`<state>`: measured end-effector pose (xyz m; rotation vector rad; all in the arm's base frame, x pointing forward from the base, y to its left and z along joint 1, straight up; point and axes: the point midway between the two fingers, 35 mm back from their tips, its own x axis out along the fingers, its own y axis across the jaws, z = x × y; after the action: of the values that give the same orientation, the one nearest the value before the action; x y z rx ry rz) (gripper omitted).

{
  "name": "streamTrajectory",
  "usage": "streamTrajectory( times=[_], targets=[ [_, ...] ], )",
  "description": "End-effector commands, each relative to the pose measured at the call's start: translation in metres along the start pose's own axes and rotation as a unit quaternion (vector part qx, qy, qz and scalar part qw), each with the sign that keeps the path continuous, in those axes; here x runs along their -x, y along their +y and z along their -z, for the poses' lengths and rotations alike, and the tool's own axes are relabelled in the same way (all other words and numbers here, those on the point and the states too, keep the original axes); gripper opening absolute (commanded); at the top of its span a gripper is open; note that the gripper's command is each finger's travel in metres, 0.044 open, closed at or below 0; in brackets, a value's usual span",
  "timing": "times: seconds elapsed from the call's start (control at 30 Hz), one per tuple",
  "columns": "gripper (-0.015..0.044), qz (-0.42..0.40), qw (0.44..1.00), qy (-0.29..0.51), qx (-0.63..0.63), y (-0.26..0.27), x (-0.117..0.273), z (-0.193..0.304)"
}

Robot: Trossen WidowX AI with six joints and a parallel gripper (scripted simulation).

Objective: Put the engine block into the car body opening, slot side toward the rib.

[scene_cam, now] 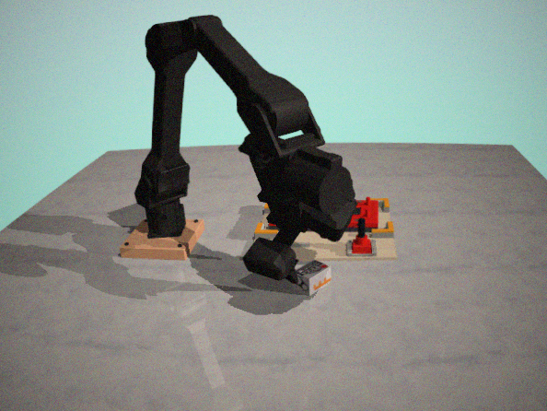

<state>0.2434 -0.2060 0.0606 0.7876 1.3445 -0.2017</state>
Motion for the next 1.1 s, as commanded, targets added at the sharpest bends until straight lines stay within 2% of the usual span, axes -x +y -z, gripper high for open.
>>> streamTrajectory(
  times=[0.0, 0.53, 1.07],
  targets=[
    [0.044, 0.015, 0.998, 0.002, -0.056, 0.001, 0.001, 0.0],
    [0.044, 0.075, 0.946, -0.016, -0.316, 0.006, 0.004, -0.001],
    [0.044, 0.117, 0.823, -0.072, -0.552, 0.011, 0.009, -0.003]
  ],
)
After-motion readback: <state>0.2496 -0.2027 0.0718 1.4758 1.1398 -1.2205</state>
